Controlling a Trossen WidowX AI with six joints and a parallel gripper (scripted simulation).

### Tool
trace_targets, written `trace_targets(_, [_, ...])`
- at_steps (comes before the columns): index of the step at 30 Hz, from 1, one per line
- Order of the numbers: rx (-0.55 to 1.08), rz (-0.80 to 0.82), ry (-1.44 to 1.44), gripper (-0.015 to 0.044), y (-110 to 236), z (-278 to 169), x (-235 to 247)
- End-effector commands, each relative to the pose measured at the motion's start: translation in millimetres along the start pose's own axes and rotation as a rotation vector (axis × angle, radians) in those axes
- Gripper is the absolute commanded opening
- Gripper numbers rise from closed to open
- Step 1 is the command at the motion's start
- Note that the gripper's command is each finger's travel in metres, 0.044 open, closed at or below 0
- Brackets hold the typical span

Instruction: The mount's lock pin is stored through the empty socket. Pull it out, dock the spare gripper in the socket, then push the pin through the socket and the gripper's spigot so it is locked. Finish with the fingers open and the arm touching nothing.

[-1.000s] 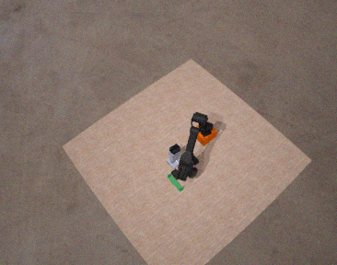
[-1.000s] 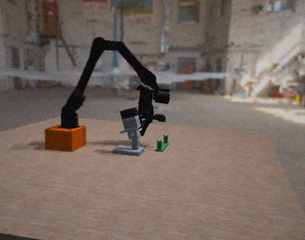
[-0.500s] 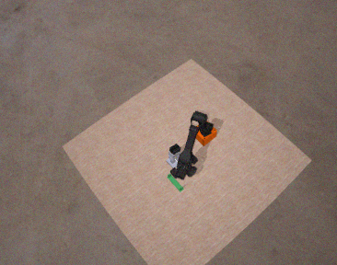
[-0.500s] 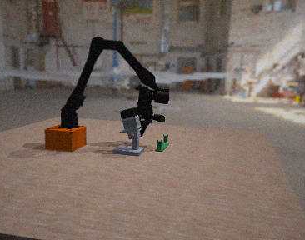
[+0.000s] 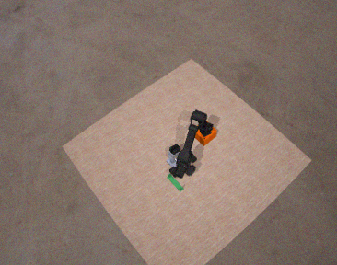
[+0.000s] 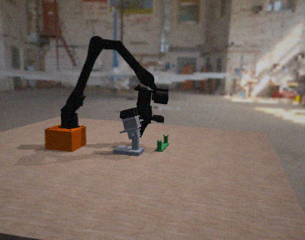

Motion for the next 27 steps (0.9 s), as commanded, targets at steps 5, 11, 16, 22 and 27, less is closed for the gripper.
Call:
trace_targets(5, [-0.001,-0.001,0.004,0.0,-1,-6,-1])
trace_targets(11, [-0.001,0.0,0.004,0.0,-2,-9,-1])
trace_targets(16, [-0.001,0.001,0.004,0.0,-3,-12,-1])
trace_targets(22, [-0.002,0.002,0.005,0.0,-4,-16,-1])
trace_targets(27, [-0.002,0.003,0.005,0.0,-5,-20,-1])
Point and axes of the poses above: the point midway between the two fingers, 35 mm back from their tips, its own y axis back along the fingers, its own x axis across the jaws, z = x × y, the point moved 9 cm from there along y, back along the fingers, and after that the axes turned 1 degree about -y, right-handed, at the moved point
